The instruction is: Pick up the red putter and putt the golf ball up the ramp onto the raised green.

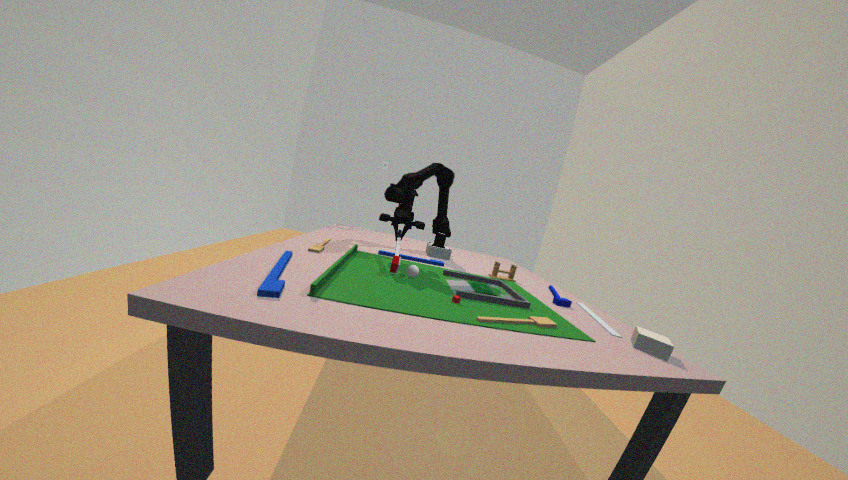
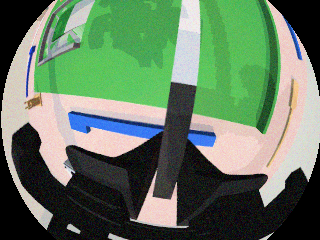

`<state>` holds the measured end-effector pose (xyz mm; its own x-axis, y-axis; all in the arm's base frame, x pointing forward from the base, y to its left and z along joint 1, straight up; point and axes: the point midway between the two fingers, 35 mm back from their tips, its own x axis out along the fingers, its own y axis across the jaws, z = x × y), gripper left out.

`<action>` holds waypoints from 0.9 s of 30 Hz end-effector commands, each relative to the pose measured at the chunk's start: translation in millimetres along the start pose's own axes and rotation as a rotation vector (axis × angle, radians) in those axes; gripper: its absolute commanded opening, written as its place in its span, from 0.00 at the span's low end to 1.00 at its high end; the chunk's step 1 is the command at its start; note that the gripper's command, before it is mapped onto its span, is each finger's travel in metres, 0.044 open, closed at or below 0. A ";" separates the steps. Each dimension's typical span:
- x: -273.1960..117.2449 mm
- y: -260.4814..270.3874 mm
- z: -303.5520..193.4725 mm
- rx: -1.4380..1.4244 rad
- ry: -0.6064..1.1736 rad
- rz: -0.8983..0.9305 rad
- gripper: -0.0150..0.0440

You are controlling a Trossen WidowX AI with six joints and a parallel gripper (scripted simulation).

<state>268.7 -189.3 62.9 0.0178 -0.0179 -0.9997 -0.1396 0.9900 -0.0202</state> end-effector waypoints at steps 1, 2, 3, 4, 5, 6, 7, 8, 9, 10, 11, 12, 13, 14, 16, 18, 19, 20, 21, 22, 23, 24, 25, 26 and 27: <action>-0.5 -4.9 0.6 0.000 -0.002 -0.002 0.25; -0.3 -7.7 0.7 0.001 -0.002 -0.002 0.25; 0.1 -11.4 0.7 0.001 -0.002 -0.003 0.25; 0.5 -16.0 0.8 0.002 -0.003 -0.003 0.25; 1.0 -20.4 0.7 0.003 -0.003 -0.004 0.25; 1.4 -24.5 0.7 0.003 -0.003 -0.005 0.25; 1.8 -27.8 0.5 0.004 -0.003 -0.005 0.25; 2.0 -29.9 0.4 0.004 -0.003 -0.005 0.25; 2.1 -30.6 0.4 0.004 -0.003 -0.005 0.25; 2.1 -30.6 0.4 0.004 -0.003 -0.005 0.25; 2.1 -30.6 0.4 0.004 -0.003 -0.005 0.25; 2.1 -30.6 0.4 0.004 -0.003 -0.005 0.25; 2.1 -30.6 0.4 0.004 -0.003 -0.005 0.25; 3.6 -27.5 -0.9 0.008 0.000 -0.001 0.25; 3.6 -27.5 -0.9 0.008 0.000 -0.001 0.25; 2.9 -18.3 1.4 0.008 0.000 -0.001 0.25; 2.3 -6.8 3.8 0.008 -0.001 0.000 0.25; 1.6 7.5 6.1 0.007 -0.001 0.001 0.25; 1.2 21.8 7.6 0.007 -0.002 0.001 0.25; 0.9 35.9 8.4 0.006 -0.002 0.002 0.25; 0.9 49.8 8.5 0.006 -0.003 0.003 0.25; 1.1 63.5 7.8 0.006 -0.003 0.003 0.25; 1.5 76.9 6.5 0.005 -0.003 0.004 0.25; 2.1 89.9 4.4 0.005 -0.004 0.005 0.25; 2.7 100.1 2.4 0.004 -0.004 0.005 0.25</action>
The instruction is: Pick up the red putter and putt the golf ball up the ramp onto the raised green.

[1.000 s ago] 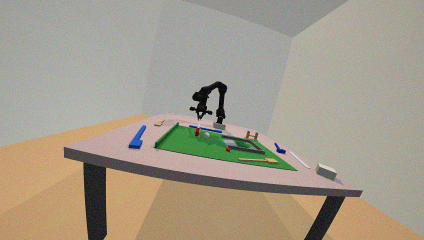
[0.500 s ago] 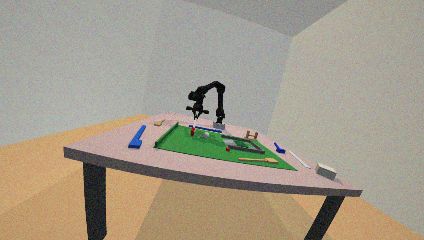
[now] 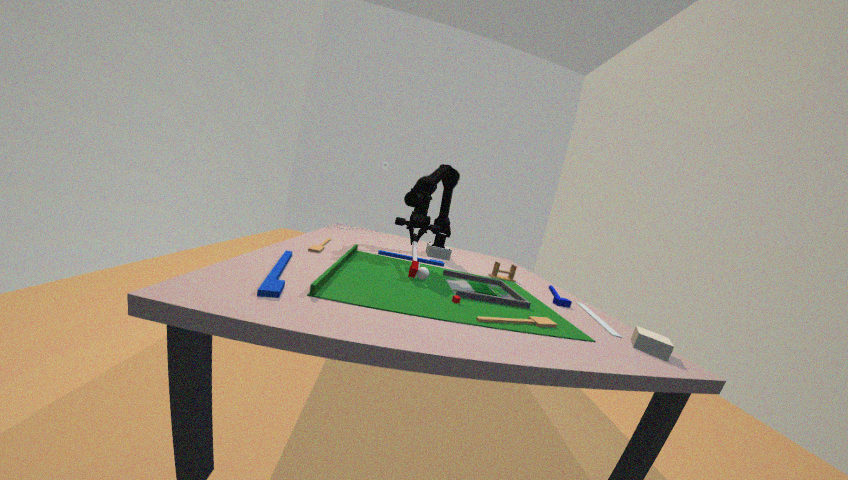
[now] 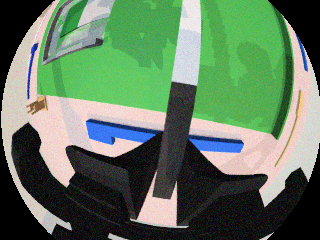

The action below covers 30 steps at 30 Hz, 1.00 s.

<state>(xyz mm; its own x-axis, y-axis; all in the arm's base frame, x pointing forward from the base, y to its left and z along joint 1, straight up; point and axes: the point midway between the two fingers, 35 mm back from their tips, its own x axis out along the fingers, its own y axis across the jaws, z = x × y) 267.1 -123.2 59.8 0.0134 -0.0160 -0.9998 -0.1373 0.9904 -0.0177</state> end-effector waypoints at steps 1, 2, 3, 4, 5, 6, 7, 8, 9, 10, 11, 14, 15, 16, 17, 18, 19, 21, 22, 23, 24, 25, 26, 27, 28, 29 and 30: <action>1.3 40.5 -6.8 0.002 -0.008 0.003 0.25; 1.5 42.5 -7.3 0.002 -0.008 0.003 0.25; 1.5 42.5 -7.3 0.002 -0.008 0.003 0.25; 1.5 42.5 -7.3 0.002 -0.008 0.003 0.25; 0.7 42.4 -7.2 0.002 -0.008 0.003 0.25; -1.1 42.3 -7.1 0.002 -0.008 0.003 0.25; -3.7 42.2 -6.8 0.002 -0.008 0.003 0.25; -7.0 42.0 -6.5 0.002 -0.008 0.003 0.25; -11.1 41.9 -6.2 0.002 -0.008 0.003 0.25; -16.1 41.7 -6.0 0.002 -0.008 0.003 0.25; -21.6 41.6 -5.8 0.002 -0.008 0.003 0.25; -38.7 41.6 -5.9 0.002 -0.008 0.003 0.25; -44.4 41.7 -6.2 0.002 -0.008 0.003 0.25; -50.1 41.9 -6.6 0.002 -0.008 0.003 0.25; -54.8 42.1 -7.0 0.002 -0.008 0.003 0.25; -57.7 42.2 -7.3 0.002 -0.008 0.003 0.25; -58.7 42.2 -7.4 0.002 -0.008 0.003 0.25; -48.9 42.4 -7.8 -0.003 -0.001 0.008 0.25; -48.9 42.4 -7.8 -0.003 -0.001 0.008 0.25; -48.9 42.4 -7.8 -0.003 -0.001 0.008 0.25; -48.9 42.4 -7.8 -0.003 -0.001 0.008 0.25; -48.9 42.4 -7.8 -0.003 -0.001 0.008 0.25; -48.9 42.4 -7.8 -0.003 -0.001 0.008 0.25; -48.9 42.4 -7.8 -0.003 -0.001 0.008 0.25; -48.9 42.4 -7.8 -0.003 -0.001 0.008 0.25; -48.9 42.4 -7.8 -0.003 -0.001 0.008 0.25; -48.9 42.4 -7.8 -0.003 -0.001 0.008 0.25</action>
